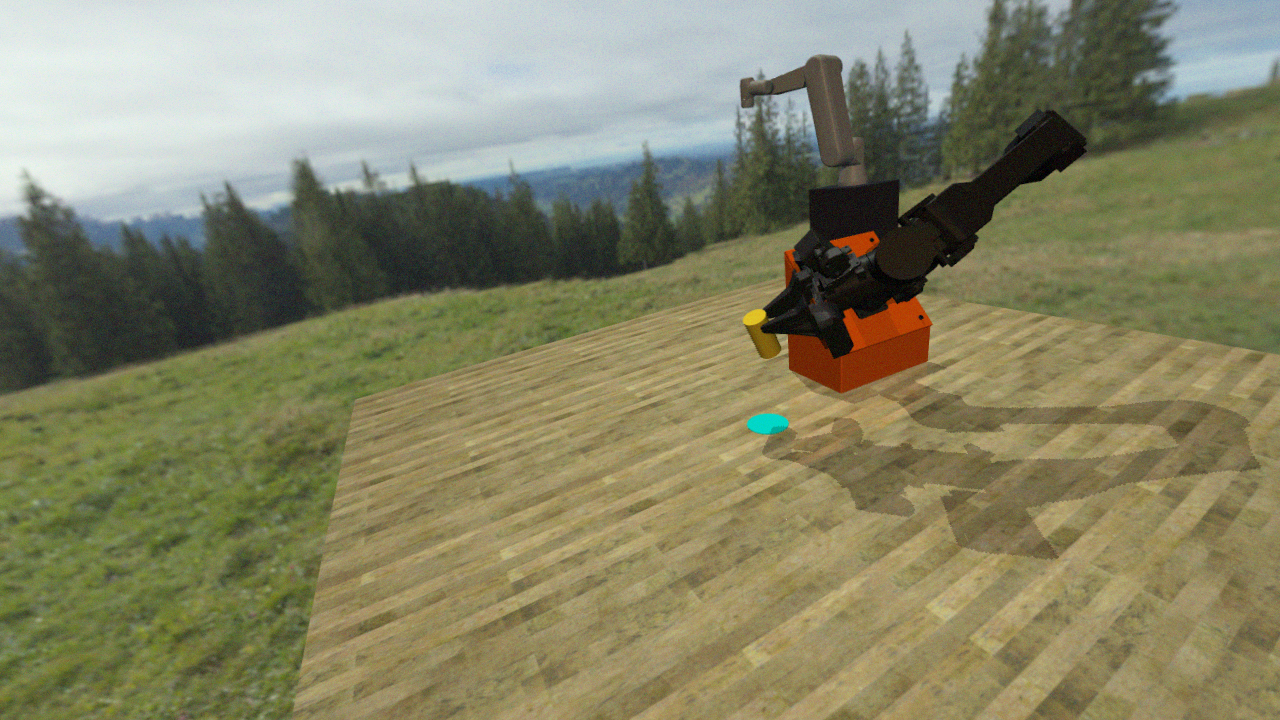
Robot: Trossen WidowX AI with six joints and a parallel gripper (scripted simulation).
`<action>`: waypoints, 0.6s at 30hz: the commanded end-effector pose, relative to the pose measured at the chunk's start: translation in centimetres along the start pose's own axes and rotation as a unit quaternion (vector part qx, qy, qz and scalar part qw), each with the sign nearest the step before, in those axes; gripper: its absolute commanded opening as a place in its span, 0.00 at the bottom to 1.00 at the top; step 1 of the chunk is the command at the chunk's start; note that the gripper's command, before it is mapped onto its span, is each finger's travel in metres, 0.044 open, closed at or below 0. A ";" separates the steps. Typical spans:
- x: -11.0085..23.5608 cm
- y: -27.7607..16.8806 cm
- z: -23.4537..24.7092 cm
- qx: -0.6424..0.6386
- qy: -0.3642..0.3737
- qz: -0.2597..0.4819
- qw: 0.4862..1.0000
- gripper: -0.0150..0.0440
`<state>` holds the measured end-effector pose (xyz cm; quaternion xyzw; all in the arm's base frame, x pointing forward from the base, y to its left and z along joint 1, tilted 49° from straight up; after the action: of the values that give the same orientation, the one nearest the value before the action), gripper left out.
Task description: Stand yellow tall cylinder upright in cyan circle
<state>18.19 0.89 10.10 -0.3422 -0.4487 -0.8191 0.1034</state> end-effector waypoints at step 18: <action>0.2 -0.2 -0.1 -0.052 0.026 -0.056 0.997 0.43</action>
<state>18.02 1.00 10.23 -0.3044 -0.4255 -0.8501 0.0596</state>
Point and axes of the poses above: the point midway between the two fingers, 35 mm back from their tips, its own x axis back along the fingers, its own z axis across the jaws, y = z × x, the point moved 4 cm from there along x, back along the fingers, and after that the axes turned 5 degrees about x, right-handed, at the moved point
